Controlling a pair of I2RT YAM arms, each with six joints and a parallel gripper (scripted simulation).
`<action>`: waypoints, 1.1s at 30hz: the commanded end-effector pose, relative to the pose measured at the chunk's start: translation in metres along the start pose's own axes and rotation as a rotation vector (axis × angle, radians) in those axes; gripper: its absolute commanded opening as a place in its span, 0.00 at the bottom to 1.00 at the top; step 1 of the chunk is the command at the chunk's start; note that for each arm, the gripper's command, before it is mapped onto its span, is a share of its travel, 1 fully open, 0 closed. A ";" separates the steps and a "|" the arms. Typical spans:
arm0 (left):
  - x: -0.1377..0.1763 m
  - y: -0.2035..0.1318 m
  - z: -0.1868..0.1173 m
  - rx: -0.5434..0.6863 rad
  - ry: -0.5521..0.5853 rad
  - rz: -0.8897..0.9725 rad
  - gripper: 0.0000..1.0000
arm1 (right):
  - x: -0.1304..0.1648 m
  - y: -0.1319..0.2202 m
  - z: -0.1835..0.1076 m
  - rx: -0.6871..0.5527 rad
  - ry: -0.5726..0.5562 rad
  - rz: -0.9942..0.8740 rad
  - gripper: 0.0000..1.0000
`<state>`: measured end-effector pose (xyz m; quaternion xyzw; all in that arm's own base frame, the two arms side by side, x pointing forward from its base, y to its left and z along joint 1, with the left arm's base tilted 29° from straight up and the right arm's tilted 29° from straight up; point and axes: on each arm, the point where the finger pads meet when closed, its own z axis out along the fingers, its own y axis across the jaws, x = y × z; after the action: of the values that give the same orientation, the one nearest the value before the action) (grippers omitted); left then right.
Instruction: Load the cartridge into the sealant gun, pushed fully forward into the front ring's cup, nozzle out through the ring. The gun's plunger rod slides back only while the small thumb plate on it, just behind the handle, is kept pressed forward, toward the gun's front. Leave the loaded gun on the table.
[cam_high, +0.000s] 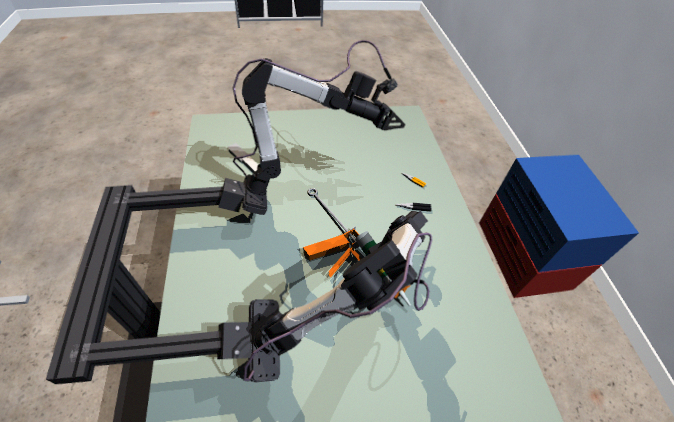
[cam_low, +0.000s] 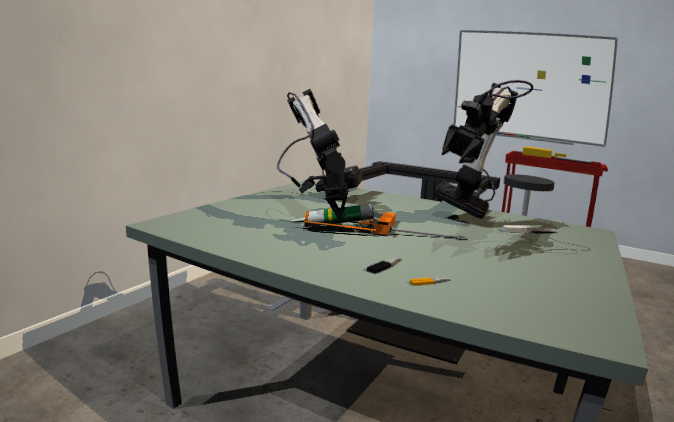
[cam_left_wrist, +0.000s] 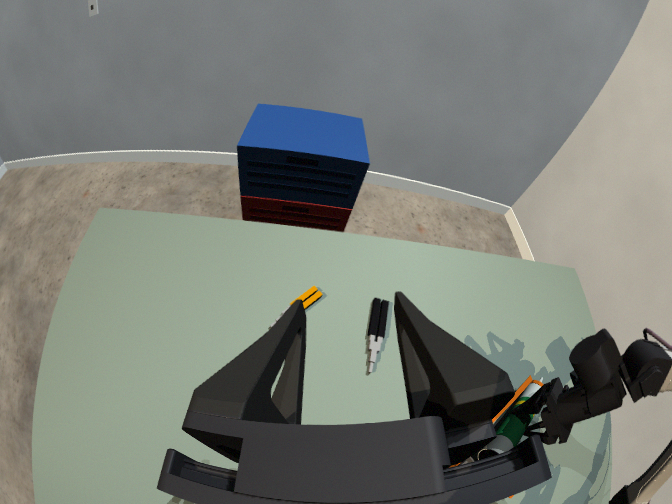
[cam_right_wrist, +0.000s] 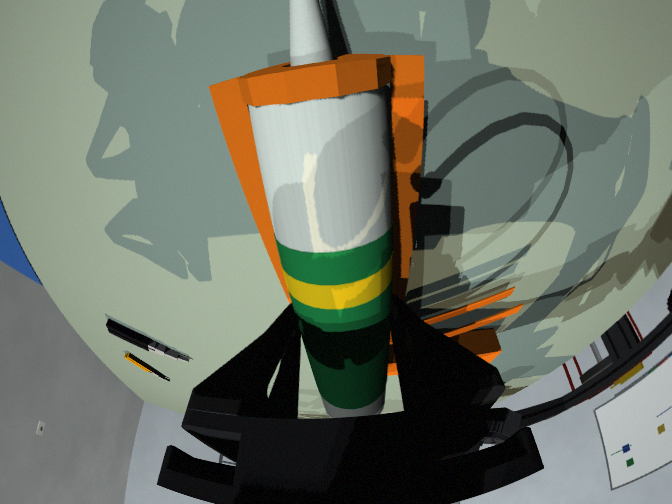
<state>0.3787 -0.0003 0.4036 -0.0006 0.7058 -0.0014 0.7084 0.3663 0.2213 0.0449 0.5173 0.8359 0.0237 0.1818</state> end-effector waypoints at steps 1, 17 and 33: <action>-0.002 0.002 -0.004 -0.003 -0.010 -0.003 0.51 | 0.015 0.005 0.003 -0.025 -0.032 -0.025 0.00; -0.002 0.002 -0.004 -0.003 -0.010 -0.003 0.51 | 0.015 0.014 -0.024 -0.070 0.017 -0.024 0.00; -0.002 0.002 -0.004 -0.003 -0.010 -0.003 0.51 | 0.015 0.009 -0.013 -0.037 -0.043 -0.028 0.00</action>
<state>0.3787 -0.0003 0.4036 -0.0006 0.7058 -0.0014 0.7084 0.3671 0.2179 0.0342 0.5132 0.8327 -0.0029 0.2079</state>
